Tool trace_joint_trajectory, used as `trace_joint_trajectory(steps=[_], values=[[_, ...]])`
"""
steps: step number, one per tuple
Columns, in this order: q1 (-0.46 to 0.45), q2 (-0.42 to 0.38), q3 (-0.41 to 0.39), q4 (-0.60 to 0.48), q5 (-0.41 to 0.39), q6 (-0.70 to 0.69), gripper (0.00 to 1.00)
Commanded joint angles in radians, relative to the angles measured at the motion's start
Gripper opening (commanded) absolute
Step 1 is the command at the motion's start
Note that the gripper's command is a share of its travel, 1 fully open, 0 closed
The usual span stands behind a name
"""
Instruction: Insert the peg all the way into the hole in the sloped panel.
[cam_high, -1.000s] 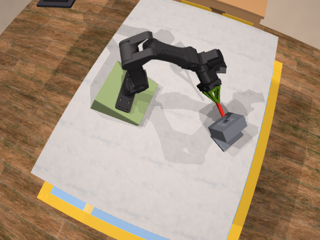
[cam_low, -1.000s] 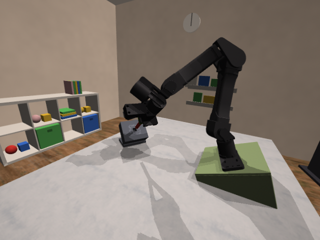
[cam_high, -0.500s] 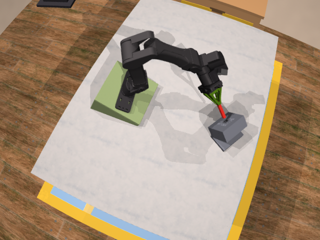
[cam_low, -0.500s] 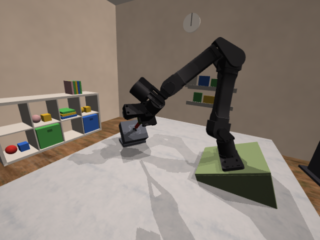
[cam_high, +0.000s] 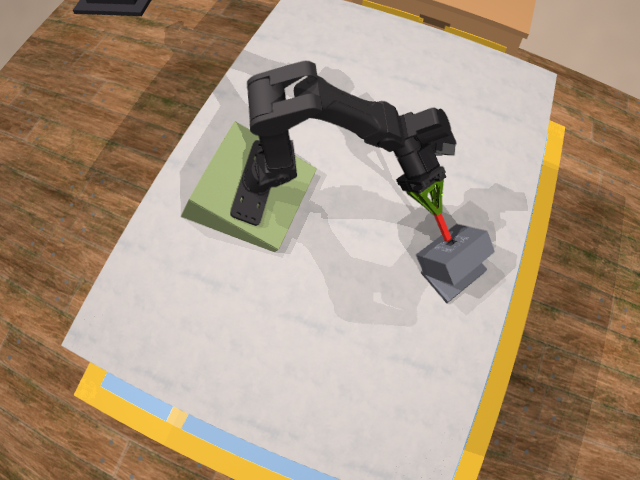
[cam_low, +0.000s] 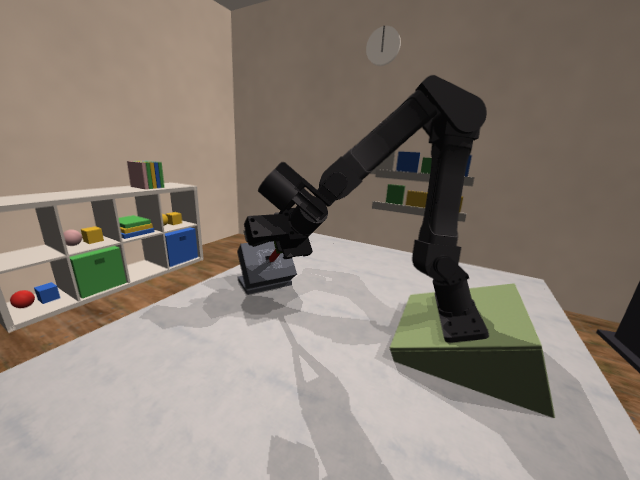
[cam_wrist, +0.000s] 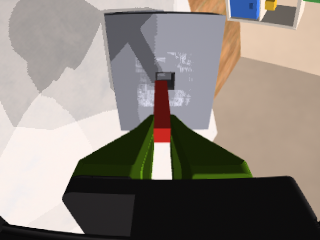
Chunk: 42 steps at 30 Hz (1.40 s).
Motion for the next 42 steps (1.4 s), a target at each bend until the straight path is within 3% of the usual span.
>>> trace_joint_trajectory(steps=[1,30,42], values=[[0.001,0.001,-0.006,0.009,0.001,-0.001,0.0],[0.067,-0.045,0.073,-0.158,0.055,0.053,0.0],[0.025,-0.026,0.075,-0.115,0.022,0.019,0.0]])
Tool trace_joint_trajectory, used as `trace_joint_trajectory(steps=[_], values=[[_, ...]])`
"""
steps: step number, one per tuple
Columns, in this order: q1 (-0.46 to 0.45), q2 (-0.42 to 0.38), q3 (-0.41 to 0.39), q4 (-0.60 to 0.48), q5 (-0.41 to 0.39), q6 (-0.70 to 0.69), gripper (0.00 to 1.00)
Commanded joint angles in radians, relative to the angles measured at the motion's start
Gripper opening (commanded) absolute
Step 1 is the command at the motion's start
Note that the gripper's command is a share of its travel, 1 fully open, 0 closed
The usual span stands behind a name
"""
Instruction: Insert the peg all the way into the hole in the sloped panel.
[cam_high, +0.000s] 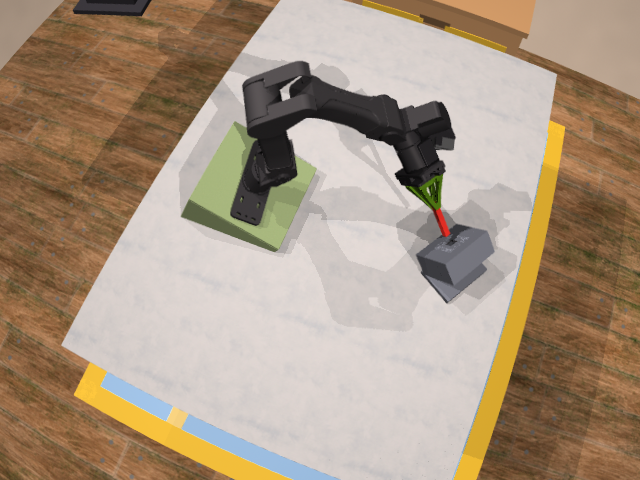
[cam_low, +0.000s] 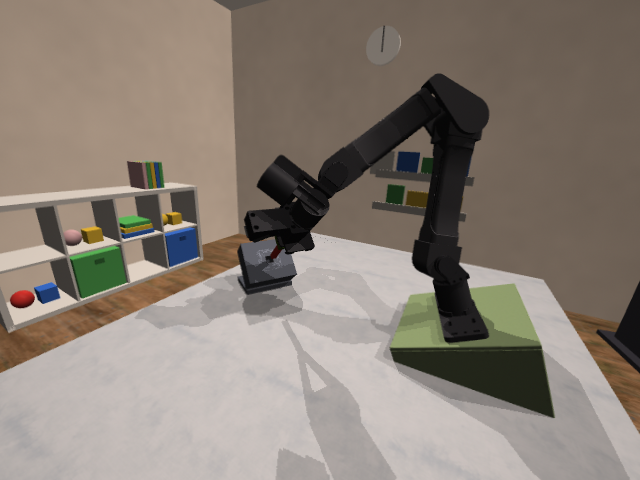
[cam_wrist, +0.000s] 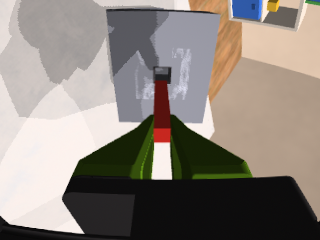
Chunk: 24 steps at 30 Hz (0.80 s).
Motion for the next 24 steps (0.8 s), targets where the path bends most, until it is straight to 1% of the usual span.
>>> trace_joint_trajectory(steps=[1,8,14,19,24], values=[[-0.018,0.002,0.031,0.015,-0.014,-0.015,0.0],[-0.021,0.029,0.046,0.029,-0.017,-0.018,0.0],[-0.025,0.035,0.056,0.028,-0.02,-0.021,0.0],[-0.044,0.044,0.048,0.057,-0.036,-0.036,0.0],[-0.044,0.048,0.038,0.07,-0.036,-0.036,0.0]])
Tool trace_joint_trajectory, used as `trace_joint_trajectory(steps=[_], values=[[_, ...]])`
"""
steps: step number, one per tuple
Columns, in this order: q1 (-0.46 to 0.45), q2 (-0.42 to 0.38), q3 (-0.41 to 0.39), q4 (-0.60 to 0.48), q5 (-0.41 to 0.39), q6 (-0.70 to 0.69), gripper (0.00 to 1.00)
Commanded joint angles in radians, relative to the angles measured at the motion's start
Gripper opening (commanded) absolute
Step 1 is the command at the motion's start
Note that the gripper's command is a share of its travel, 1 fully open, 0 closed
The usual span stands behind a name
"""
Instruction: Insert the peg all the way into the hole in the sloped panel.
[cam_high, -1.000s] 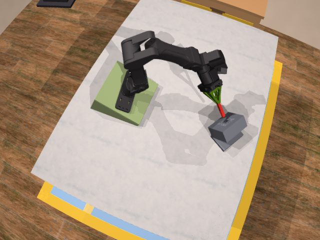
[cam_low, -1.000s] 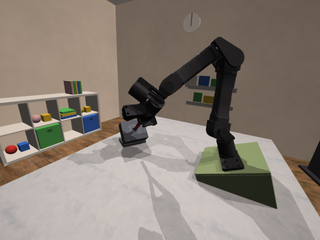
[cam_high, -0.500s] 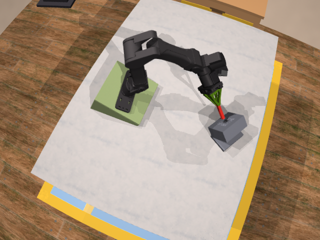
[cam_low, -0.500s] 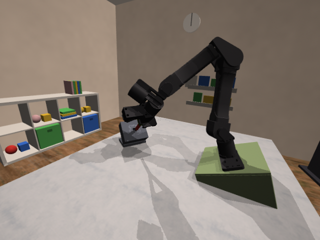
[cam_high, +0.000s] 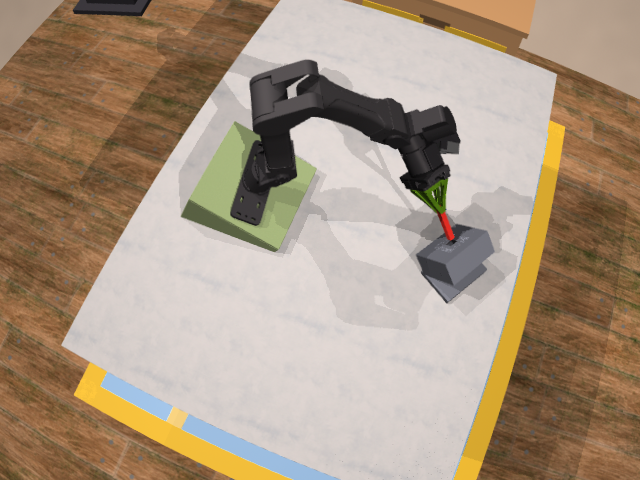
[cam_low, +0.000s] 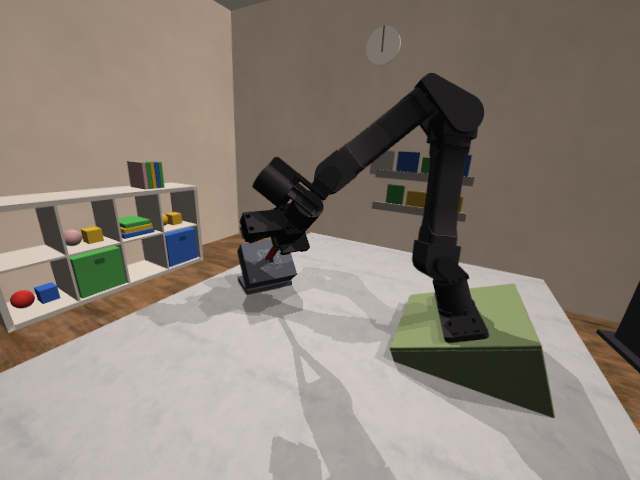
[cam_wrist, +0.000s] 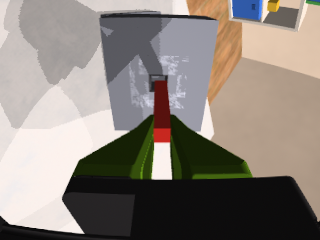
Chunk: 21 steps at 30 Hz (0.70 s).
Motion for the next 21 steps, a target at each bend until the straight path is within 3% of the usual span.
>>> trace_joint_trajectory(steps=[1,21], values=[[-0.005,0.005,0.015,0.025,-0.004,-0.004,0.0],[-0.036,0.017,-0.008,0.079,-0.031,-0.028,0.0]])
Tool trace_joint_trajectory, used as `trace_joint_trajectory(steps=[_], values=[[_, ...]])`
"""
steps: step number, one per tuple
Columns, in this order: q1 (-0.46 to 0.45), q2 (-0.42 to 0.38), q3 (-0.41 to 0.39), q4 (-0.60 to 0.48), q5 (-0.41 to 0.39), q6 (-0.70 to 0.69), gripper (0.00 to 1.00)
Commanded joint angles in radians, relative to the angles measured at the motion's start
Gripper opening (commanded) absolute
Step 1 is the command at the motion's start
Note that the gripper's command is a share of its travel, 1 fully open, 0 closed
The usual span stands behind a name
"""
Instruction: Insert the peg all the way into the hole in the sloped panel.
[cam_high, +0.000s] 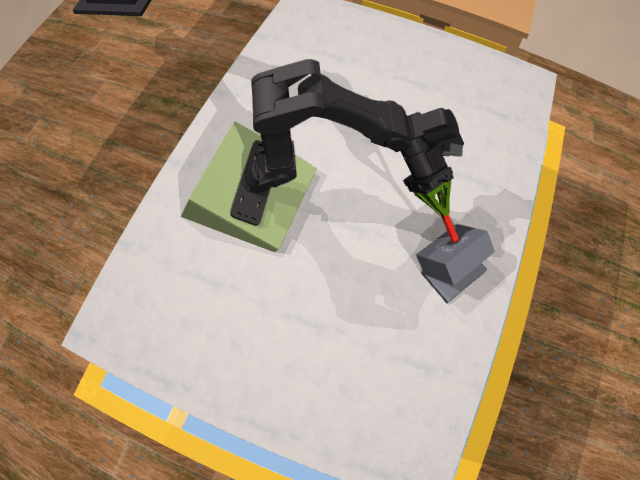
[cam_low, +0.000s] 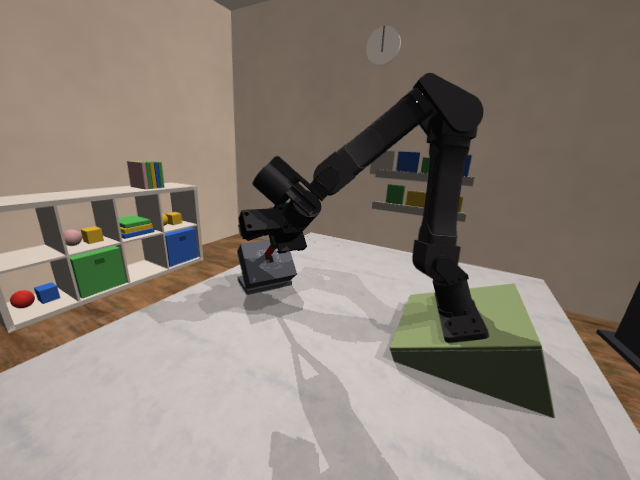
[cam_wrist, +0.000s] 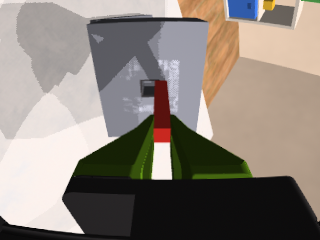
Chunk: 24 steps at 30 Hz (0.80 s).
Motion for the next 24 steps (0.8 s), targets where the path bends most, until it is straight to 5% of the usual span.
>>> trace_joint_trajectory(steps=[1,24], values=[[-0.008,0.009,-0.008,0.022,-0.009,-0.008,0.0],[0.089,-0.086,-0.056,-0.086,0.072,0.07,0.0]])
